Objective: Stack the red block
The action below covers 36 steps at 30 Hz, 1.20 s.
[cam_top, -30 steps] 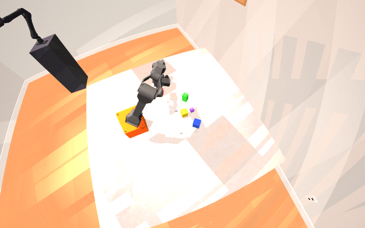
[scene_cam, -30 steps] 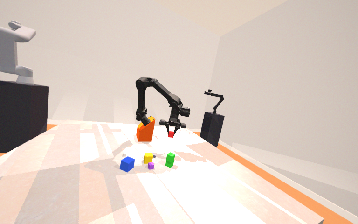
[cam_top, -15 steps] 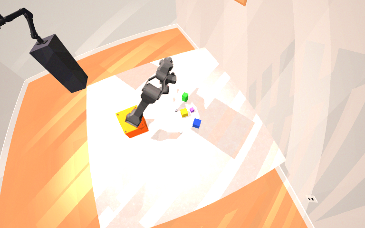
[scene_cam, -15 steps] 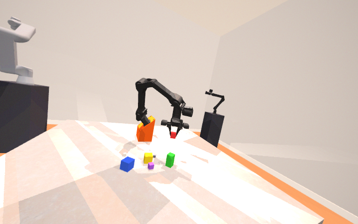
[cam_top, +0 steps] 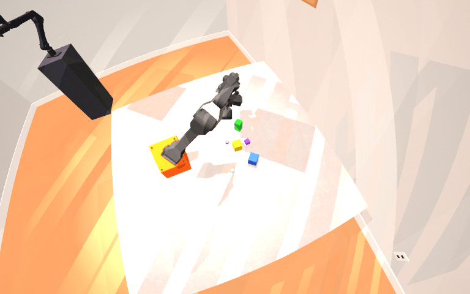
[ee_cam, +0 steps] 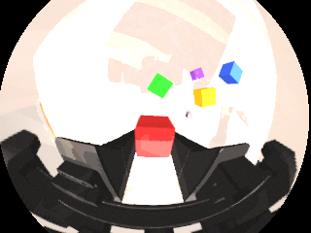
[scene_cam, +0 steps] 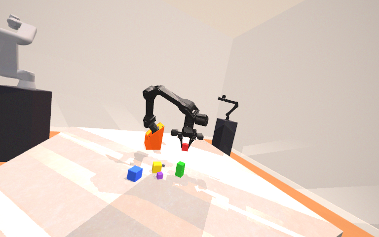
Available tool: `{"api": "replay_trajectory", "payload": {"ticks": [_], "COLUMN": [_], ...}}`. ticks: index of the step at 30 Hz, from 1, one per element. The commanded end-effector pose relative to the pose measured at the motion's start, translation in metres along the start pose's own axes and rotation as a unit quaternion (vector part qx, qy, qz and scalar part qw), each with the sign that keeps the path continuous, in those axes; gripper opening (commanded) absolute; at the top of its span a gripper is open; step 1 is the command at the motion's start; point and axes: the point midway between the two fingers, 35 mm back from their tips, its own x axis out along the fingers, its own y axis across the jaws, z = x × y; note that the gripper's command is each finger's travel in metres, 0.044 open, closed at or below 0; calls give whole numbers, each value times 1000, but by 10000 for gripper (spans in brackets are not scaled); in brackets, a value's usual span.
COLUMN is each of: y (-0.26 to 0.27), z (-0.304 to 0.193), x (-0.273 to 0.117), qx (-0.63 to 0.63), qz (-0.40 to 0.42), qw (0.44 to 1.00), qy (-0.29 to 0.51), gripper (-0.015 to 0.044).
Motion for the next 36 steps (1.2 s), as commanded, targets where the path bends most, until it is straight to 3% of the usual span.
{"api": "replay_trajectory", "payload": {"ticks": [1, 10, 28, 36], "y": [-2, -11, -13, -13], "z": [16, 59, 59, 59], "x": [4, 9, 55, 55], "qx": [-2, -1, -1, -1], "qz": [-5, -11, -12, -12], "qw": [1000, 1000, 1000, 1000], "qy": [1, -1, -1, -1], "gripper": [0, 0, 0, 0]}}
